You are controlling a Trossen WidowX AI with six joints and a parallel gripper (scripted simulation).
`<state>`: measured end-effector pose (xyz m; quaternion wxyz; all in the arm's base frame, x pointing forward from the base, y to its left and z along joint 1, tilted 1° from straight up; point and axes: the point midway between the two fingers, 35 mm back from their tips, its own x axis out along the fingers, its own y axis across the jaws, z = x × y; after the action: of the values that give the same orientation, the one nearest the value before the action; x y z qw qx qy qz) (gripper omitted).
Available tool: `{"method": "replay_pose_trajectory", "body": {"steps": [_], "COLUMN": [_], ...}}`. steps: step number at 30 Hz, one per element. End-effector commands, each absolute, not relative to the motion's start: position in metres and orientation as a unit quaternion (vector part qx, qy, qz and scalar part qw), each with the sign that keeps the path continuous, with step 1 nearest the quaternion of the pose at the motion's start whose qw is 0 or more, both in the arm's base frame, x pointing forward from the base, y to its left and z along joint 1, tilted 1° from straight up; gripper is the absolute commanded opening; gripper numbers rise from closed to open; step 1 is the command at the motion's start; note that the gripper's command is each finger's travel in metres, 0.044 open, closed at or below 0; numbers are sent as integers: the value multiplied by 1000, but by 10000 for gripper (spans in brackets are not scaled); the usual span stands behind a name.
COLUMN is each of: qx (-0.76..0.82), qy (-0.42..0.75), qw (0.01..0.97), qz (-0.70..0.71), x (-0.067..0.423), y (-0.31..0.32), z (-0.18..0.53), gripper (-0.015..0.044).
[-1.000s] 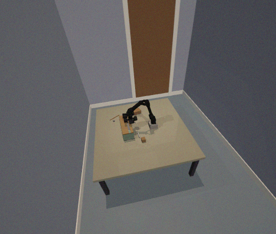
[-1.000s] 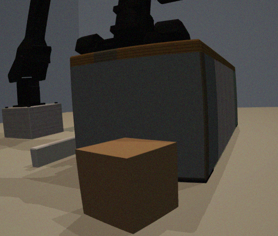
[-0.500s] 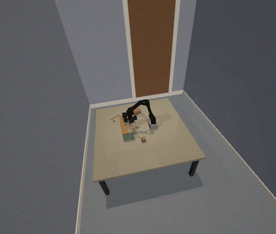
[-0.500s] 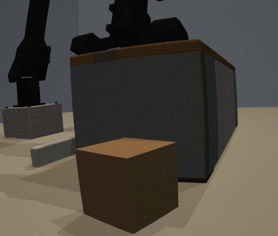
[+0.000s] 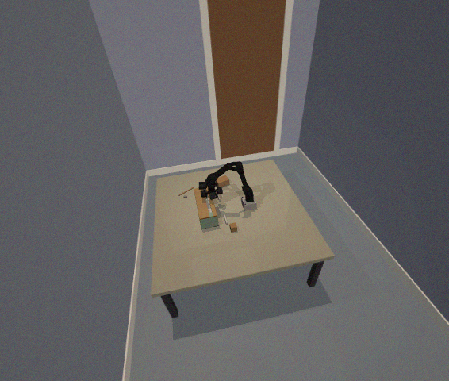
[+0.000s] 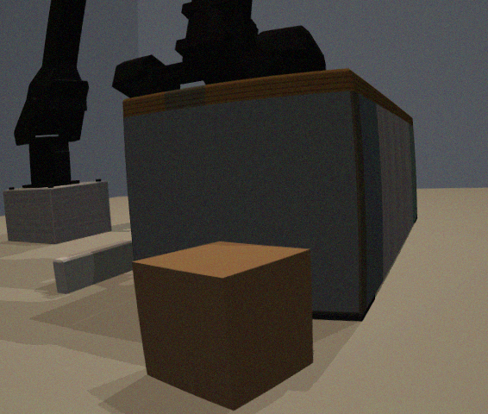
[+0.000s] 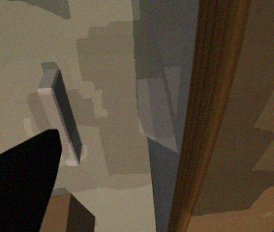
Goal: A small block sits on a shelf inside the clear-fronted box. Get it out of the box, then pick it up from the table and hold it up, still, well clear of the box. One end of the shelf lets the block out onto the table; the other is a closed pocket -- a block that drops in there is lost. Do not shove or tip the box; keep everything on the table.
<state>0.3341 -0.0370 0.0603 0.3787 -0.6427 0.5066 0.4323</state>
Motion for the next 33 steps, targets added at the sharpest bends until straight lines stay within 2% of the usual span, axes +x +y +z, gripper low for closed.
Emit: {"method": "replay_pose_trajectory", "body": {"steps": [1,33], "qx": [-644,-644], "qy": [506,507], "qw": [377,377], "qz": [433,432], "x": [335,343], "y": [-42,-76], "z": [60,64], "gripper": [400,400]}}
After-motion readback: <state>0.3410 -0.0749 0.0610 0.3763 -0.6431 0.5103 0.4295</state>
